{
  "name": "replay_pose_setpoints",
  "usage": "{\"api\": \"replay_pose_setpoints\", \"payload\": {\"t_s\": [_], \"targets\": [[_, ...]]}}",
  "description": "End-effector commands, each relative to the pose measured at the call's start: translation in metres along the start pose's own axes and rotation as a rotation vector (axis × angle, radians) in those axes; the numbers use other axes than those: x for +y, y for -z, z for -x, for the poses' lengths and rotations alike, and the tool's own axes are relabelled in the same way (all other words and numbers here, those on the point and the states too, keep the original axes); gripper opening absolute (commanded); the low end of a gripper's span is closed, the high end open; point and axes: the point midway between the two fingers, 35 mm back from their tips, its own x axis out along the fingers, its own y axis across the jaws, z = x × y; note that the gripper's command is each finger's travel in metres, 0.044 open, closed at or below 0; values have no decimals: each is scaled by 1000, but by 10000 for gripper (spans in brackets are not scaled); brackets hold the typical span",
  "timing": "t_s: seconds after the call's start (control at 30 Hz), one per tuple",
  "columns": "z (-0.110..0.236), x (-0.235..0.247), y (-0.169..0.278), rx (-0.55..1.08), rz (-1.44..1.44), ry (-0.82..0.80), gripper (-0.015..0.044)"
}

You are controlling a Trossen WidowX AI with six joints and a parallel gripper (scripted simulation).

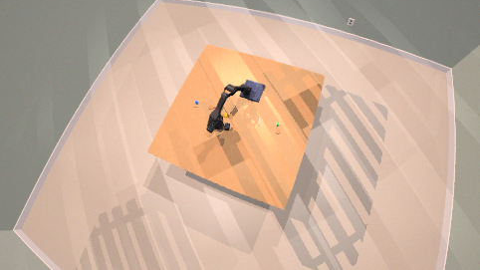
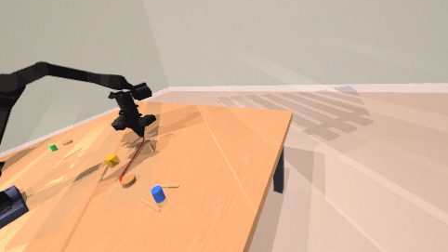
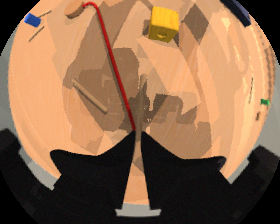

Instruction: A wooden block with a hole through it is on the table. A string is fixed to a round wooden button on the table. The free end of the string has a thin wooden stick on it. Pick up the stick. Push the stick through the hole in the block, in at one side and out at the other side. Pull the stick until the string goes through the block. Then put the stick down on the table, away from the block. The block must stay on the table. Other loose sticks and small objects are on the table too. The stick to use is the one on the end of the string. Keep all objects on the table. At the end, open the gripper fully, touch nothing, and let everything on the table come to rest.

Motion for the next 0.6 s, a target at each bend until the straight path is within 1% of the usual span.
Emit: {"api": "replay_pose_setpoints", "payload": {"t_s": [0.0,0.57], "targets": [[-1,-5,0,10,-1,4,0],[-14,-18,-10,7,0,5,0]]}}
